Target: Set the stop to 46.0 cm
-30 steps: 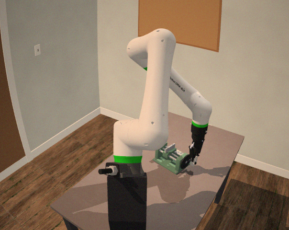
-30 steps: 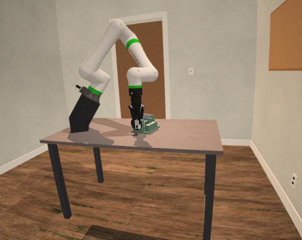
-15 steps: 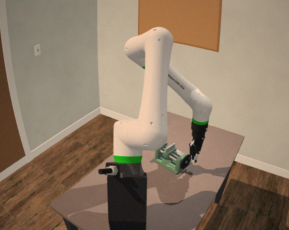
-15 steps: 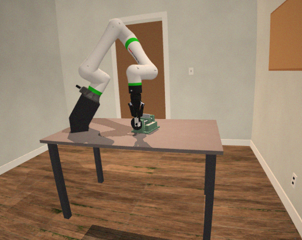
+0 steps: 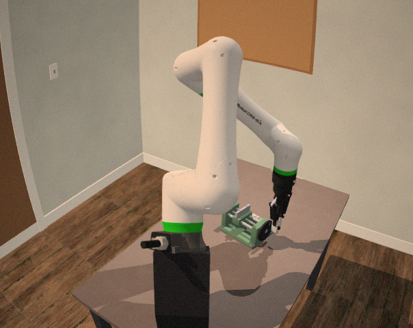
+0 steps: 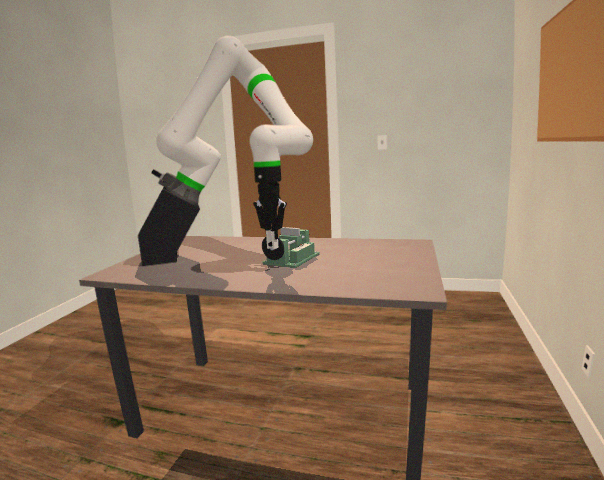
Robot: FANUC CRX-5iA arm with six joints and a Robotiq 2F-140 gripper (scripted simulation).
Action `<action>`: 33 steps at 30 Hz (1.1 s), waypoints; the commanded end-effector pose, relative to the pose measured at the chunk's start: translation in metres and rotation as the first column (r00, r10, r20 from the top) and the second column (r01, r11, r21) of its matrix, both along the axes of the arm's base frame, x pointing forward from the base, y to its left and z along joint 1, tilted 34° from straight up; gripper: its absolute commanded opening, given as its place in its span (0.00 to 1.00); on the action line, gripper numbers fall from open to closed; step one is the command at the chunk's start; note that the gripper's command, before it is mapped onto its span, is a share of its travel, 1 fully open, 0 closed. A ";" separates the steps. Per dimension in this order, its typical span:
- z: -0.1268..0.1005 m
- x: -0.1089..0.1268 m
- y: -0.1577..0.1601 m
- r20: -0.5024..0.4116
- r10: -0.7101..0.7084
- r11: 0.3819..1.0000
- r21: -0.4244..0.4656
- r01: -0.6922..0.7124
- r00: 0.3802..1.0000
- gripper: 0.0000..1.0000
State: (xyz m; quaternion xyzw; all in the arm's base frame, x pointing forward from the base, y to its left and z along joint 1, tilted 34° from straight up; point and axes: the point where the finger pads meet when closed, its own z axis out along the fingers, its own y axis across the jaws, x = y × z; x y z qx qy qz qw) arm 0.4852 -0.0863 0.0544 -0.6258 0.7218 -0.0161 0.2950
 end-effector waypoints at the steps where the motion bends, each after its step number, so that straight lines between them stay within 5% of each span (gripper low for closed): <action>1: 0.001 -0.004 0.000 0.000 0.000 1.000 0.000 0.000 1.000 0.04; 23: -0.011 -0.037 0.006 0.000 0.000 1.000 0.000 0.000 1.000 0.04; 33: -0.036 -0.044 0.018 0.000 0.000 1.000 0.000 0.000 1.000 0.04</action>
